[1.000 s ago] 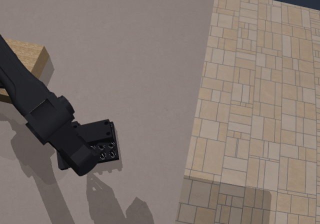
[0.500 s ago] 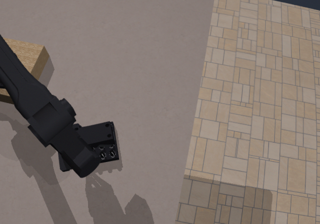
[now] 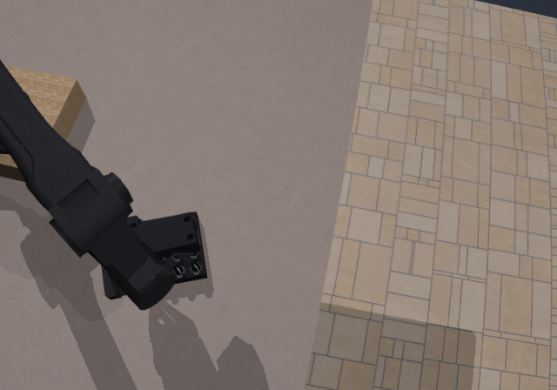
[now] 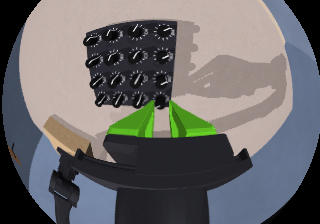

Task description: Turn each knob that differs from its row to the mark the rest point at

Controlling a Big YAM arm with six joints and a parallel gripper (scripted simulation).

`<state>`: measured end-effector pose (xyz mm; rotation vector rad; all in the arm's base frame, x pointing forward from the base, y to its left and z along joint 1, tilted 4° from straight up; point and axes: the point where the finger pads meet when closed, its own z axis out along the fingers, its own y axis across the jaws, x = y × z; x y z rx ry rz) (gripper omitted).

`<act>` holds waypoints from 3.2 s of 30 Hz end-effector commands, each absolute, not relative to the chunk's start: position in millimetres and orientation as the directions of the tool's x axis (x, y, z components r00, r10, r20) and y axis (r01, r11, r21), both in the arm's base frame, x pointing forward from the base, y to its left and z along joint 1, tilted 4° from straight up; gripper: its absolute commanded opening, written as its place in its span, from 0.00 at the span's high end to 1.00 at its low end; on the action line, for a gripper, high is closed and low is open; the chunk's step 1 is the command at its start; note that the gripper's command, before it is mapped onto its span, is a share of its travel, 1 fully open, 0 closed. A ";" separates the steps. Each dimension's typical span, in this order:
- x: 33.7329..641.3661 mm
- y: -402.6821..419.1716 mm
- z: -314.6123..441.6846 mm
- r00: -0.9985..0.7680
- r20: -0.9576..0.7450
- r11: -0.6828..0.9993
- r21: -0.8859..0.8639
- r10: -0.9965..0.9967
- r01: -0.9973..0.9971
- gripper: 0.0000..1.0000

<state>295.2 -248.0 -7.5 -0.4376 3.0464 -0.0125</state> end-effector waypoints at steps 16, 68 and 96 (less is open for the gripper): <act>303.6 -254.4 -0.5 -0.954 -0.084 0.958 -0.042 -0.287 -0.285 0.81; 303.9 -254.9 -0.1 -0.960 -0.084 0.963 -0.042 -0.268 -0.266 0.92; 304.8 -256.2 0.8 -0.996 -0.093 1.000 -0.023 -0.016 -0.014 0.92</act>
